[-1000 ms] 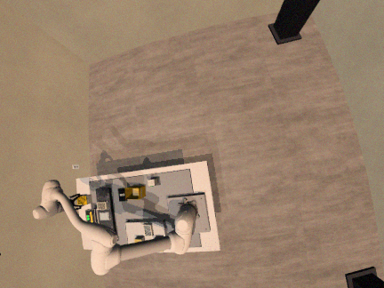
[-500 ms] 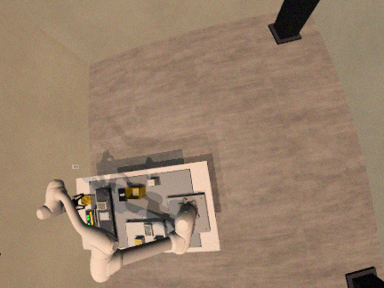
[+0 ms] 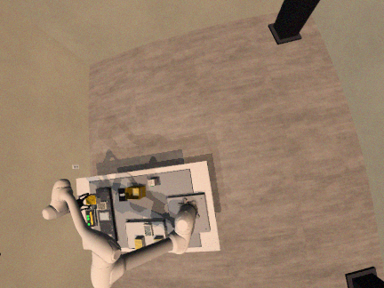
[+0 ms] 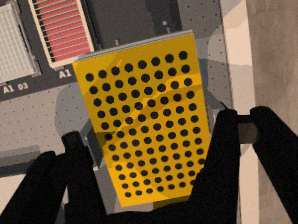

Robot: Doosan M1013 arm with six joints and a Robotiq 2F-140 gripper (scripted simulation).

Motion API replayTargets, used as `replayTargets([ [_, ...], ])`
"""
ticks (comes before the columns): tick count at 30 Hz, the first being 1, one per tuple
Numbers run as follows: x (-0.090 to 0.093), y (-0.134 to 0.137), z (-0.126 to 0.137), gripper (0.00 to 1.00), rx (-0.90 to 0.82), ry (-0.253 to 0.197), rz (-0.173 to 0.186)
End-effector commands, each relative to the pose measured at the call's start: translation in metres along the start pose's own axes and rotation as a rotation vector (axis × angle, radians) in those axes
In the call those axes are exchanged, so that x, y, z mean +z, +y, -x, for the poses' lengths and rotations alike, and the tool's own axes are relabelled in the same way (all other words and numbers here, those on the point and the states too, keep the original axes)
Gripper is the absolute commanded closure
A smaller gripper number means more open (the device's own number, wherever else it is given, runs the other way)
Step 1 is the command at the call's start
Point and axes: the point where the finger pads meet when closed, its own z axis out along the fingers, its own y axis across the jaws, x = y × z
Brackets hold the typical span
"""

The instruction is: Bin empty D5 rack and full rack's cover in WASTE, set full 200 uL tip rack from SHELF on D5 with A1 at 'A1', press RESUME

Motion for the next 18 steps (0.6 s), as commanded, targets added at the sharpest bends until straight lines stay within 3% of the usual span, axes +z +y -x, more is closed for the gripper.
replayTargets([
  [1,0.0,0.0,0.016,1.0,0.0,0.0,0.0],
  [7,0.0,0.0,0.046,1.0,0.0,0.0,0.0],
  [13,0.0,0.0,0.053,1.0,0.0,0.0,0.0],
  [18,0.0,0.0,0.053,1.0,0.1,0.0,0.0],
])
